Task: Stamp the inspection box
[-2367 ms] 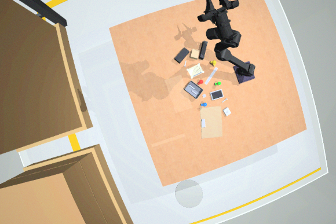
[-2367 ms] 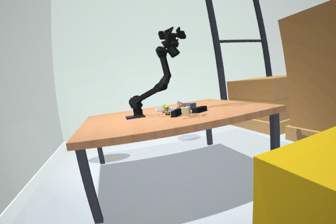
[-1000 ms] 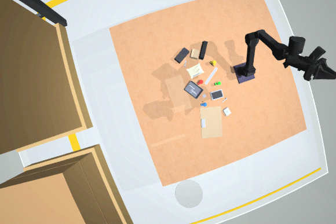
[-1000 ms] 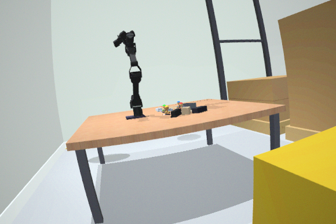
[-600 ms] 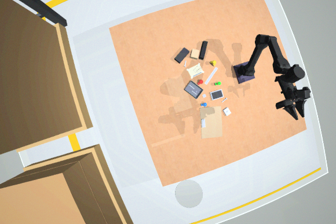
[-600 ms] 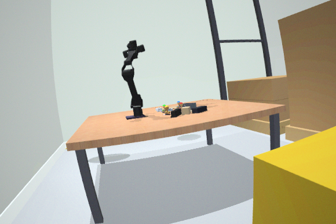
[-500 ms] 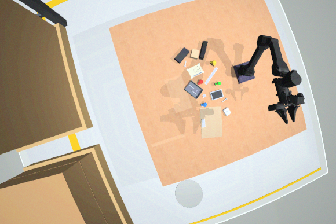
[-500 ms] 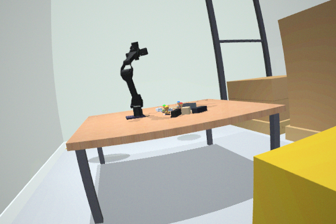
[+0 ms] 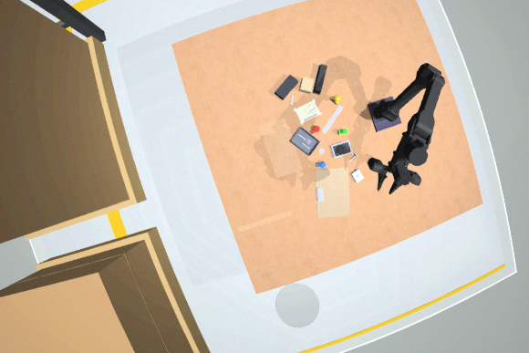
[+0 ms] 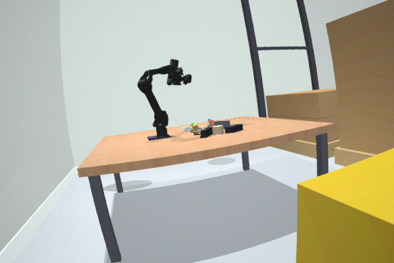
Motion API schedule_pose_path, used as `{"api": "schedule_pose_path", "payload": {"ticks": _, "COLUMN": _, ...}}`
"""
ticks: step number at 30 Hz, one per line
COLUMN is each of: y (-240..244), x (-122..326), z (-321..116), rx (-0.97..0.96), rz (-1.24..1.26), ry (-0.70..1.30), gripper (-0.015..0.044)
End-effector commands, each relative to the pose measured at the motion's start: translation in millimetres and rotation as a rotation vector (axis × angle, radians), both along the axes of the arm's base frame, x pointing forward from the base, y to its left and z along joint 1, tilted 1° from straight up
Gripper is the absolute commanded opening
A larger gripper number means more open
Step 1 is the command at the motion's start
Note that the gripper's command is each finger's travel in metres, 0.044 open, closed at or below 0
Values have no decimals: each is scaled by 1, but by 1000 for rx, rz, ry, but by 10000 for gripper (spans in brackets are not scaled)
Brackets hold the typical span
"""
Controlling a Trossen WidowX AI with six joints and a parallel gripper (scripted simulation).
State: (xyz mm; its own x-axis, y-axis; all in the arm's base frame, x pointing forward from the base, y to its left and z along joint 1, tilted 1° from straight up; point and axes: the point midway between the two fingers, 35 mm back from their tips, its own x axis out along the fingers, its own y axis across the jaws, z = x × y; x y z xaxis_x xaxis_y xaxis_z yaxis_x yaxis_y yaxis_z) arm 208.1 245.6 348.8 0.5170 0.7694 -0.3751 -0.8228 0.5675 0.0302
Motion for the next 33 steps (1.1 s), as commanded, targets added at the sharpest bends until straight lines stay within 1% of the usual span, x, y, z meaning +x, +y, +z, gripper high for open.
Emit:
{"api": "schedule_pose_path", "payload": {"ticks": 1, "y": -35, "x": 33, "z": -60, "rx": -147, "rz": -180, "ry": 189, "gripper": 210}}
{"api": "schedule_pose_path", "payload": {"ticks": 5, "y": -74, "x": 48, "z": -112, "rx": -270, "rz": -342, "ry": 378, "gripper": 210}}
{"api": "schedule_pose_path", "payload": {"ticks": 9, "y": -120, "x": 49, "z": -159, "rx": -386, "rz": -509, "ry": 588, "gripper": 210}}
{"api": "schedule_pose_path", "payload": {"ticks": 14, "y": -180, "x": 29, "z": -207, "rx": -520, "rz": -714, "ry": 882, "gripper": 210}}
{"api": "schedule_pose_path", "payload": {"ticks": 17, "y": -204, "x": 13, "z": -223, "rx": -575, "rz": -800, "ry": 1024, "gripper": 210}}
{"api": "schedule_pose_path", "payload": {"ticks": 19, "y": -208, "x": 8, "z": -225, "rx": -579, "rz": -806, "ry": 1034, "gripper": 210}}
{"api": "schedule_pose_path", "payload": {"ticks": 33, "y": -208, "x": 9, "z": -230, "rx": -579, "rz": -806, "ry": 1034, "gripper": 210}}
